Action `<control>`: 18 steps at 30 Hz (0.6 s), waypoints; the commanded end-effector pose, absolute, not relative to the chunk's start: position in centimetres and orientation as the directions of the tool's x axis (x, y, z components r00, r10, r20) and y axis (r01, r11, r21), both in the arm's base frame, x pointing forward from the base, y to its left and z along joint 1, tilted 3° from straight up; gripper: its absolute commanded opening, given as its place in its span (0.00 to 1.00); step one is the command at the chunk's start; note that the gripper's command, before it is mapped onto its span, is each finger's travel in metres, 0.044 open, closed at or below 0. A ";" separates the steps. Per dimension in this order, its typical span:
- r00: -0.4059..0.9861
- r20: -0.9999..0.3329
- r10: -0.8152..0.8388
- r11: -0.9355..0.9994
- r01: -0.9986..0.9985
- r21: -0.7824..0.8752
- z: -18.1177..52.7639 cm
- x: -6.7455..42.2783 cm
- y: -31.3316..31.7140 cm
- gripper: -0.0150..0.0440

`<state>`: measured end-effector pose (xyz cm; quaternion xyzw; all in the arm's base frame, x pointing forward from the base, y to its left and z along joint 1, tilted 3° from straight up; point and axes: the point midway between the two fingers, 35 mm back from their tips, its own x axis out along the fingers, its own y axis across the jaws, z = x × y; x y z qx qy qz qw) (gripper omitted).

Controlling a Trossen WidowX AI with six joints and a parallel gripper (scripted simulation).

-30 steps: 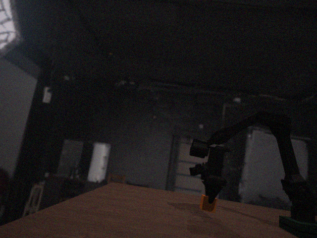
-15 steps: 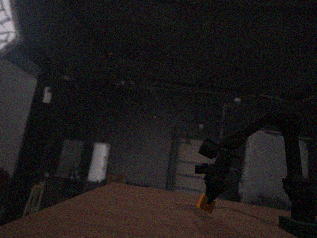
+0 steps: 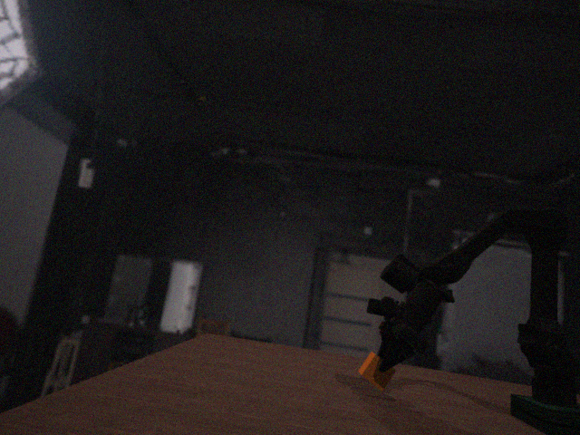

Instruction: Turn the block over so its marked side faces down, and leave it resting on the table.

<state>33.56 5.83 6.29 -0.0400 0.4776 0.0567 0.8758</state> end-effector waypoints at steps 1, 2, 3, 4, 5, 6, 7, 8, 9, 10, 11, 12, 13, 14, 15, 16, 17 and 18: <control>0.560 -0.826 0.060 0.990 -0.139 -0.023 6.5 33.6 5.8 0.25; 0.566 -0.822 0.061 0.990 -0.139 -0.022 6.4 33.7 5.8 0.25; 0.575 -0.815 0.063 0.990 -0.139 -0.022 6.2 33.9 5.8 0.25; 0.587 -0.807 0.065 0.990 -0.140 -0.022 5.9 34.0 5.8 0.25; 0.599 -0.798 0.067 0.990 -0.140 -0.022 5.7 34.2 5.9 0.25; 0.610 -0.790 0.068 0.990 -0.140 -0.022 5.5 34.3 5.9 0.25; 0.621 -0.781 0.070 0.990 -0.140 -0.022 5.3 34.5 5.9 0.25; 0.632 -0.771 0.072 0.990 -0.140 -0.022 5.1 34.6 5.9 0.25; 0.643 -0.762 0.074 0.990 -0.140 -0.022 4.9 34.7 6.0 0.25; 0.654 -0.753 0.076 0.990 -0.140 -0.022 4.7 34.8 6.0 0.25; 0.665 -0.743 0.078 0.990 -0.141 -0.022 4.6 34.9 6.0 0.25; 0.675 -0.733 0.080 0.990 -0.141 -0.022 4.4 34.9 6.0 0.25; 0.686 -0.723 0.081 0.990 -0.141 -0.022 4.3 35.0 6.0 0.25; 0.696 -0.713 0.083 0.990 -0.141 -0.022 4.1 35.1 6.0 0.25; 0.706 -0.703 0.085 0.990 -0.141 -0.022 4.0 35.1 6.0 0.25; 0.716 -0.693 0.086 0.990 -0.141 -0.022 3.8 35.1 6.0 0.25; 0.726 -0.682 0.088 0.990 -0.141 -0.022 3.7 35.2 6.0 0.25; 0.735 -0.672 0.090 0.990 -0.141 -0.022 3.6 35.2 6.0 0.25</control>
